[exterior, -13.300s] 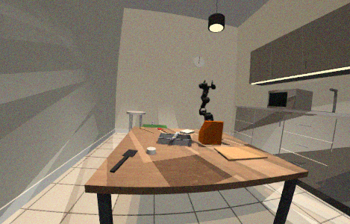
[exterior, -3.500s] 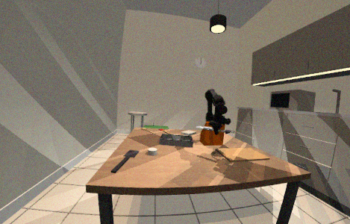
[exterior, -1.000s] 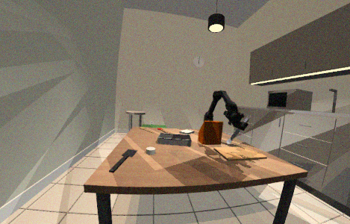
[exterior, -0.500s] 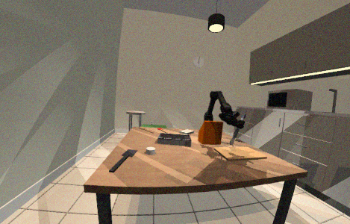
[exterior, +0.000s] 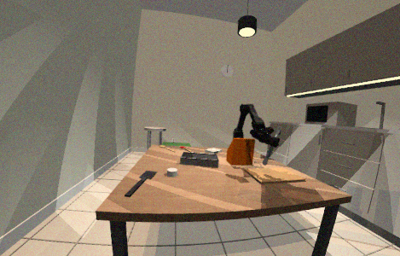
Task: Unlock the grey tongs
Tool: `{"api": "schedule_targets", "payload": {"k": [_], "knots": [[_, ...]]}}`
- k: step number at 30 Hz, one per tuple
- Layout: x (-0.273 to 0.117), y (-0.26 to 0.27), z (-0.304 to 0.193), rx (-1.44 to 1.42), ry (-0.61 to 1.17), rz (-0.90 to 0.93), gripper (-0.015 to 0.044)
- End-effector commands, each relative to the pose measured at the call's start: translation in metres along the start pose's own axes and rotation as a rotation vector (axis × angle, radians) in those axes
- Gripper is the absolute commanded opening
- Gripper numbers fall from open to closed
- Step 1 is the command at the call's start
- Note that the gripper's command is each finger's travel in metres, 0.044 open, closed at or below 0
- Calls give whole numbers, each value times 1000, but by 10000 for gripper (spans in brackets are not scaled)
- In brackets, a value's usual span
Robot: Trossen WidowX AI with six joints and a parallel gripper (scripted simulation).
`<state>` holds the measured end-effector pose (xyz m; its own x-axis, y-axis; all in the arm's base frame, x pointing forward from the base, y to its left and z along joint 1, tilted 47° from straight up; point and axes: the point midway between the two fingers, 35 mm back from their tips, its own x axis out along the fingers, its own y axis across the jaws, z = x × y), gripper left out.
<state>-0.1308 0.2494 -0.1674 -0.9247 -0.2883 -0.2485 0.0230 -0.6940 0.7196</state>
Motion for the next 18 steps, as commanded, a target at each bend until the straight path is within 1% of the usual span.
{"api": "schedule_targets", "payload": {"k": [1,13,18], "knots": [[0,0,1,-5,-7,-1,-150],[1,0,0,-4,-2,1,-150],[10,1,-5,8,111,31,-150]]}}
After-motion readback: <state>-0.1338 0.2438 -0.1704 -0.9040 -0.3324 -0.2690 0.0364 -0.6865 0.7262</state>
